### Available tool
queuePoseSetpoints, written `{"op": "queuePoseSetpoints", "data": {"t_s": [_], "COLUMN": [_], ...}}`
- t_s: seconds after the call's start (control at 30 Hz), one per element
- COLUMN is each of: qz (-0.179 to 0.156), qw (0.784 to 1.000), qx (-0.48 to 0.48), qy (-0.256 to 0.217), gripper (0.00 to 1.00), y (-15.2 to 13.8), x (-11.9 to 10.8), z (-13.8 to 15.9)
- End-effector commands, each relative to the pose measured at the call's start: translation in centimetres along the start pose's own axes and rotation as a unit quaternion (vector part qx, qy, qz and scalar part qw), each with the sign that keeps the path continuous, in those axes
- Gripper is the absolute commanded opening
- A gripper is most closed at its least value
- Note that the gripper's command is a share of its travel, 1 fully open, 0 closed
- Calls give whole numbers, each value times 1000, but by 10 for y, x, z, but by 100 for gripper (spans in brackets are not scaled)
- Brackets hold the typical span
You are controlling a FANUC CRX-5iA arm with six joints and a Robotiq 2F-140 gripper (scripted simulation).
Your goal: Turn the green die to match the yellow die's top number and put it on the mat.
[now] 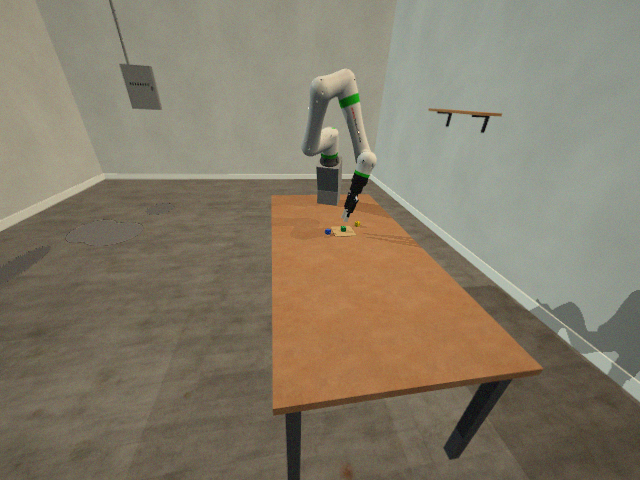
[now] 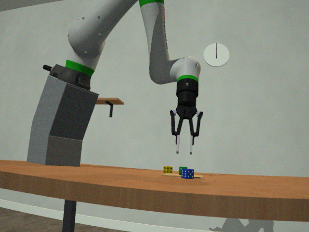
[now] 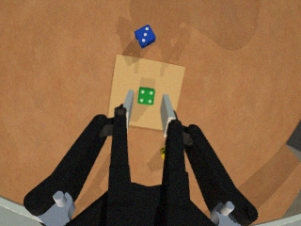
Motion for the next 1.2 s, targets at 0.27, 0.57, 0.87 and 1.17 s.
{"op": "queuePoseSetpoints", "data": {"t_s": [0.27, 0.57, 0.87, 1.17], "qz": [-4, -2, -3, -3], "qw": [992, 988, 967, 967], "qx": [2, 2, 2, 2], "qy": [127, 155, 256, 256], "gripper": [28, 28, 28, 28], "y": [1, 0, 1, 1], "x": [3, 7, 15, 15], "z": [28, 35, 58, 58]}}
Point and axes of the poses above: the point where the finger pads meet when closed, its own x axis out along the fingers, its own y axis across the jaws, z = x × y, the point moved 9 cm from there along -x, back along the fingers
